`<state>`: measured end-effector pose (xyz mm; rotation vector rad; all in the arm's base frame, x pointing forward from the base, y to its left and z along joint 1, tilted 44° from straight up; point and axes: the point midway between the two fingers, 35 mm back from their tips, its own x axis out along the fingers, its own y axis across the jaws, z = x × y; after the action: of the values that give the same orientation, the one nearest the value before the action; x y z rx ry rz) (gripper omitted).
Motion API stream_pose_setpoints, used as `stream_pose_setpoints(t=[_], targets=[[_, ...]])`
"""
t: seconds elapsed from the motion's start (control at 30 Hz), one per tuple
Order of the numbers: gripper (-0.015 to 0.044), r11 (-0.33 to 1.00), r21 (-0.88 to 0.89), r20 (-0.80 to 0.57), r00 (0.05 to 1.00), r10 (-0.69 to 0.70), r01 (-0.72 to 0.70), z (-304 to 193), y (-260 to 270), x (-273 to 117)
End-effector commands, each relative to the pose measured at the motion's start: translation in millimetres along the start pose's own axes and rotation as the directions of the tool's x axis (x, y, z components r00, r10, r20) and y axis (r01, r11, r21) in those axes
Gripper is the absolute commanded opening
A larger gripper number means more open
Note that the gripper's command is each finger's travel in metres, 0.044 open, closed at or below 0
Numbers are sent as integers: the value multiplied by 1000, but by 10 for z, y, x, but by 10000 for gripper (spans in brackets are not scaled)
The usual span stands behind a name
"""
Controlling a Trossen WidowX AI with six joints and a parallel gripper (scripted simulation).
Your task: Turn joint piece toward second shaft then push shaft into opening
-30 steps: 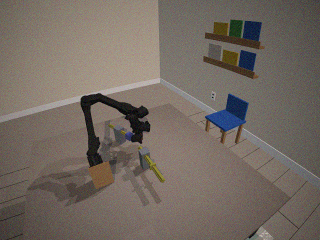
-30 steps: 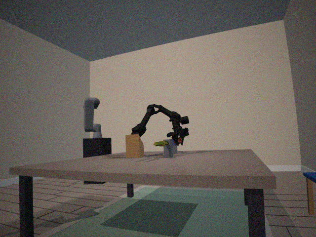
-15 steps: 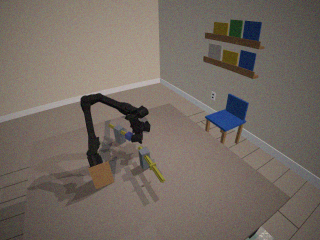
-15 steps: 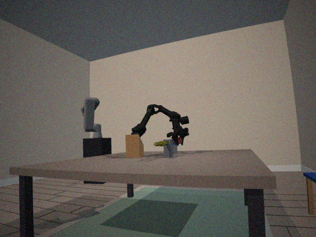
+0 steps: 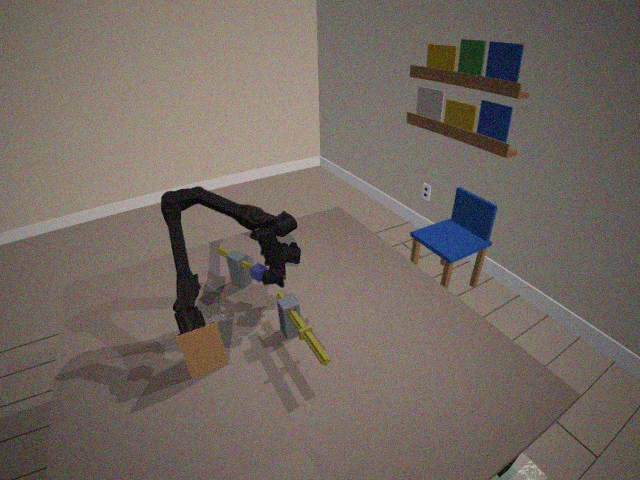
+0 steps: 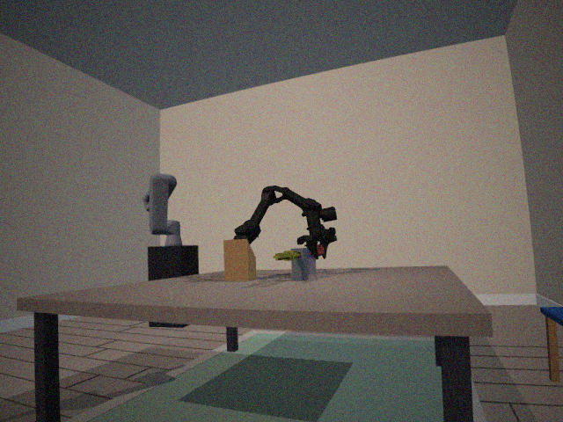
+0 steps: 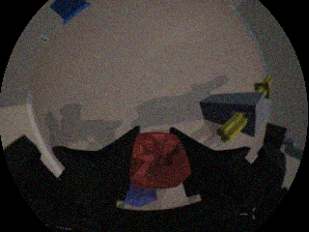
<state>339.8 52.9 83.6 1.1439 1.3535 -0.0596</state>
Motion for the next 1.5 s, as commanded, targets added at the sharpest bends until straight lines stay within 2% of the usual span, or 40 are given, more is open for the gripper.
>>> stream_pose_setpoints(t=[0.0,0.43,0.5,0.67,0.87,1.1,1.47], targets=[[182,1000,1,3,1000,-1,1,4,-1,4],[182,1000,1,3,1000,-1,1,4,-1,4],[147,1000,0,0,1000,0,0,0,0,0],[147,1000,0,0,1000,0,0,0,0,0],[0,1000,0,0,1000,0,0,0,0,0],[0,1000,24,-7,1000,-4,5,-1,-12,3],[0,978,201,-58,998,-34,45,-13,-106,28]])
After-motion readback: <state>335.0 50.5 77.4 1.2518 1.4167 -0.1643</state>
